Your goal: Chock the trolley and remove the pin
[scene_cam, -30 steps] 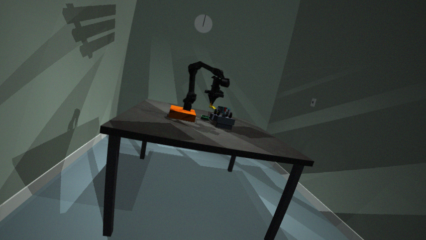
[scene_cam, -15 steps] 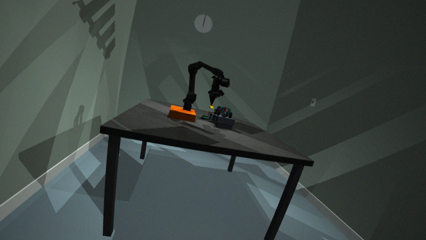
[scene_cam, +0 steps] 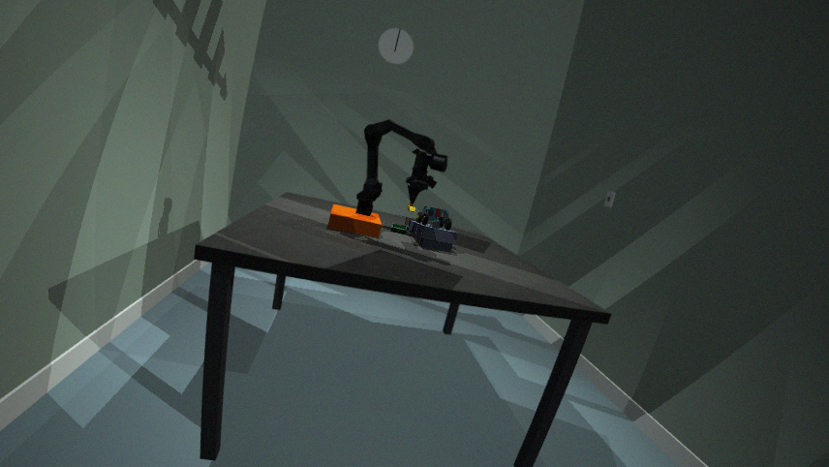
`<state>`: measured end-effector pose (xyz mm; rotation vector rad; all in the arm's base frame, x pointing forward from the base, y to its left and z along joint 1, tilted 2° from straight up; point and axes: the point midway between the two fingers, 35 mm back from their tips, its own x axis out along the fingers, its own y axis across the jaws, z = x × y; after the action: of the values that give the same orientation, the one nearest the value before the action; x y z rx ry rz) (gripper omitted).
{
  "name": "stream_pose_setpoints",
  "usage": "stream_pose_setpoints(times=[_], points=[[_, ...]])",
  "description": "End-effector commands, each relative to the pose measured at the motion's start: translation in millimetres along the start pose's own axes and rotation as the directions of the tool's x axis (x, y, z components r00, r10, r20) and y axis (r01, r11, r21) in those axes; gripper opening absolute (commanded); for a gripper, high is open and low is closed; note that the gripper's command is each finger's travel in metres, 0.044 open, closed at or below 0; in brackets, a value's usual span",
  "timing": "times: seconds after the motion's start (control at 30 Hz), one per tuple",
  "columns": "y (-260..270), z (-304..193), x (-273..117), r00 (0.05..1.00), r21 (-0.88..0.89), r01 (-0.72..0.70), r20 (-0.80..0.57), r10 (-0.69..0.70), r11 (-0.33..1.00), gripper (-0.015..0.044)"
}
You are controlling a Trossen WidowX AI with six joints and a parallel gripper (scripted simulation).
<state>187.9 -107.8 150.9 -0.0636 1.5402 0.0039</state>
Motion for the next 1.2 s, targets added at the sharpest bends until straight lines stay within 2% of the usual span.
stream_pose_setpoints(times=[0.0,1.17], points=[[13,2,0,1.0,0.002,0.007,0.007,-0.007,1.0,0.0],[124,26,8,1.0,0.002,-0.004,0.009,0.004,1.0,0.0]])
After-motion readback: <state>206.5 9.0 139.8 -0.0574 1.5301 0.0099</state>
